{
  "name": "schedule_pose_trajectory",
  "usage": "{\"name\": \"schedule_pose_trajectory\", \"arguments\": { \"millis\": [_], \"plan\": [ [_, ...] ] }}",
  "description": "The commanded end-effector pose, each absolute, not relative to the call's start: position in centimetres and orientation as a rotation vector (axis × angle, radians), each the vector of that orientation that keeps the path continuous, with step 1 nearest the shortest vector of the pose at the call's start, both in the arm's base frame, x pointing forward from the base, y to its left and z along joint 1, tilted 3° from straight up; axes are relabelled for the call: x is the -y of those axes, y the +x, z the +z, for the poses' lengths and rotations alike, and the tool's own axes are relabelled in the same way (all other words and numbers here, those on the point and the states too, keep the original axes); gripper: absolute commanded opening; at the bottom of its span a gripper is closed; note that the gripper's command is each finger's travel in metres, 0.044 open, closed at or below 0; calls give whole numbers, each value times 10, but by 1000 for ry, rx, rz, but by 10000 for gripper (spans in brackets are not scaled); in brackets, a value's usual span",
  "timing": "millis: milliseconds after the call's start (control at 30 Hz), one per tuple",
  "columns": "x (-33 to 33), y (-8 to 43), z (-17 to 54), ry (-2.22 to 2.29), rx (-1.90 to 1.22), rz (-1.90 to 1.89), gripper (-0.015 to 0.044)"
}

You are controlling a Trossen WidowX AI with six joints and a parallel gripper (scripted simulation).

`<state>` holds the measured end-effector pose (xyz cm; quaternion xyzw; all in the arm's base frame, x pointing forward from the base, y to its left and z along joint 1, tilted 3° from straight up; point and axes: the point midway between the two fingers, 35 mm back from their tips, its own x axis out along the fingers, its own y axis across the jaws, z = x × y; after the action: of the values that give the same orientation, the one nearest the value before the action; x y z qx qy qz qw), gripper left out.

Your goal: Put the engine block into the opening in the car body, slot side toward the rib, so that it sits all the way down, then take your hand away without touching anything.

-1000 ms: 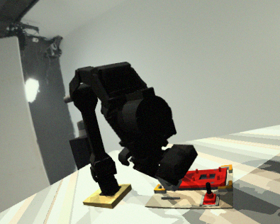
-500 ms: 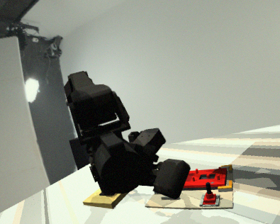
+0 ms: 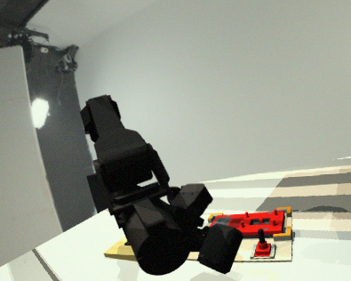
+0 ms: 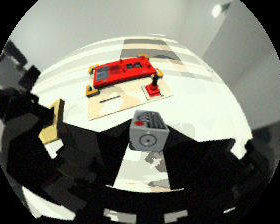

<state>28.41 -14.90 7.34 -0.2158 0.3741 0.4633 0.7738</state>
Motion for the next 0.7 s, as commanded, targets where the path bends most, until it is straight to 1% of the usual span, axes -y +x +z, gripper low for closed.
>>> {"name": "schedule_pose_trajectory", "arguments": {
  "millis": [0, 667],
  "plan": [
    [149, 284, 65, -468, -803, 1005, 0],
    [150, 282, 15, -467, -803, 1005, 0]
  ]
}}
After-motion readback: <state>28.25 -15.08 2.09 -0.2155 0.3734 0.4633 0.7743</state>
